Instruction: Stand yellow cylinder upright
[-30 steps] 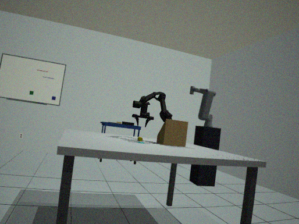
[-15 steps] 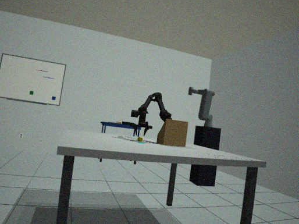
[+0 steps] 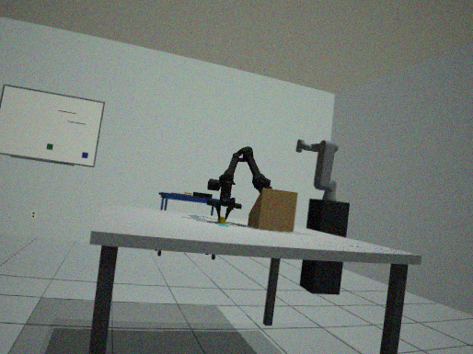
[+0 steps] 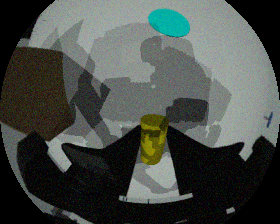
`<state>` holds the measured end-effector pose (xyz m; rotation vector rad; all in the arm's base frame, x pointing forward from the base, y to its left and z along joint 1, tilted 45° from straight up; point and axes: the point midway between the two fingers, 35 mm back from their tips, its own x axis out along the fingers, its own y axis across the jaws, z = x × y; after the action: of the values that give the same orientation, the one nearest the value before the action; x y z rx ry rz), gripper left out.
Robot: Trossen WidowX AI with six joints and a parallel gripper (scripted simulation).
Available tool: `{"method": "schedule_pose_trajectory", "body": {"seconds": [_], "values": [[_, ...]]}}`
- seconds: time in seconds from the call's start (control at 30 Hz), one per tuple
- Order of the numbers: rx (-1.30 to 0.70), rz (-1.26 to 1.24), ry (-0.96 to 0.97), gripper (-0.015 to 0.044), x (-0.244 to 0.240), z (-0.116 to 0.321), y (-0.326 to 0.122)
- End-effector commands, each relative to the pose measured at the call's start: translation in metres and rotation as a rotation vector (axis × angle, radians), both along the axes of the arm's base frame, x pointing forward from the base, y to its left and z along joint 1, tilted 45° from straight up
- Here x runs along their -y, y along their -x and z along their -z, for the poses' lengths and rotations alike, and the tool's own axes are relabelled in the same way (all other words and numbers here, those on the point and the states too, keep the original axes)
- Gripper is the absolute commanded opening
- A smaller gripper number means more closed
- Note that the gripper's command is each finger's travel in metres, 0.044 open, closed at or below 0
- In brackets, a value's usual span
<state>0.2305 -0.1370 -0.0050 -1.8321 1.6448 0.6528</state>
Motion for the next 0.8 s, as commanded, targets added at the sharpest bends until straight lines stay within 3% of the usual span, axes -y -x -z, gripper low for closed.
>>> {"method": "schedule_pose_trajectory", "body": {"seconds": [0.0,0.77], "values": [[-0.002,-0.004,-0.003,0.0105,0.000,0.000,0.000],[-0.004,-0.003,-0.022,0.0105,-0.051,-0.042,0.000]]}}
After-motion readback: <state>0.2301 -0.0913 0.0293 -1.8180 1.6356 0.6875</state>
